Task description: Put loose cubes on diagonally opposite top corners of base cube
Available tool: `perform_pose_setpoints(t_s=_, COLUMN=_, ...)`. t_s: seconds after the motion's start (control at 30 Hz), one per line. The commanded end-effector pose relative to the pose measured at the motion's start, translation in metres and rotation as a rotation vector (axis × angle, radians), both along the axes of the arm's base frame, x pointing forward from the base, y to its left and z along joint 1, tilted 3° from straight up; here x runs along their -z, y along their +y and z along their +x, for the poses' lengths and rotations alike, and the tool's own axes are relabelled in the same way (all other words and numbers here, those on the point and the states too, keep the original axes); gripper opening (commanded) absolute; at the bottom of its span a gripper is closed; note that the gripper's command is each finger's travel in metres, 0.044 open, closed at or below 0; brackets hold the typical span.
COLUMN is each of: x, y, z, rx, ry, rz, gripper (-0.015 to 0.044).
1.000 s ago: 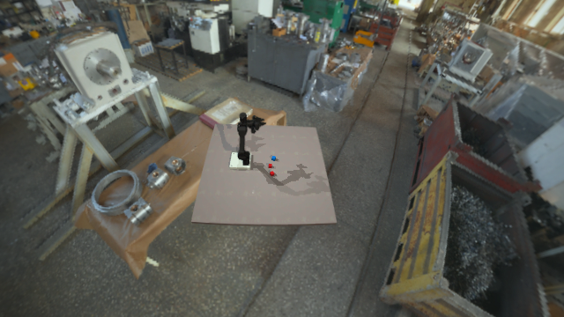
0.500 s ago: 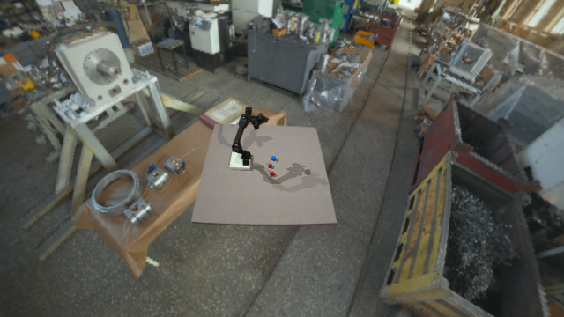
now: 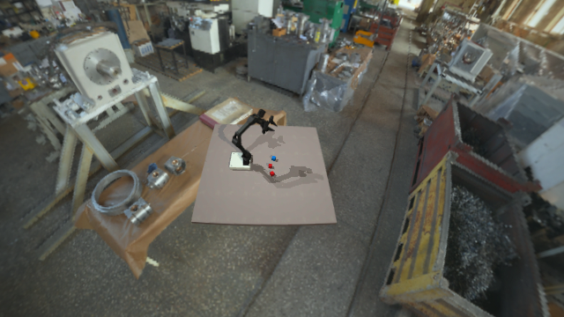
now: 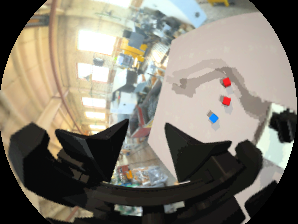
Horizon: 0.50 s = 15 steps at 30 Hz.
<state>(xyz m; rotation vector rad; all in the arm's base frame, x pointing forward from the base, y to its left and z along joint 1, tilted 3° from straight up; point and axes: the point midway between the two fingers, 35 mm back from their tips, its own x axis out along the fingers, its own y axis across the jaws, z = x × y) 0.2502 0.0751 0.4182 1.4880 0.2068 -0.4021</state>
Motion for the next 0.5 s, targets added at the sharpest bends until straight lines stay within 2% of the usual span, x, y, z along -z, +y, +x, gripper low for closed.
perform_pose_setpoints(t_s=0.0, x=0.029, y=-0.009, z=0.02, rx=-0.007, ry=0.127, rz=-0.138, gripper=0.0265)
perform_pose_setpoints(t_s=0.23, x=0.079, y=-0.036, z=0.048, rx=-0.037, ry=0.357, rz=-0.311, gripper=0.0265)
perform_pose_setpoints(t_s=0.47, x=0.131, y=-0.073, z=0.064, rx=-0.098, ry=0.598, rz=-0.407, gripper=0.0265)
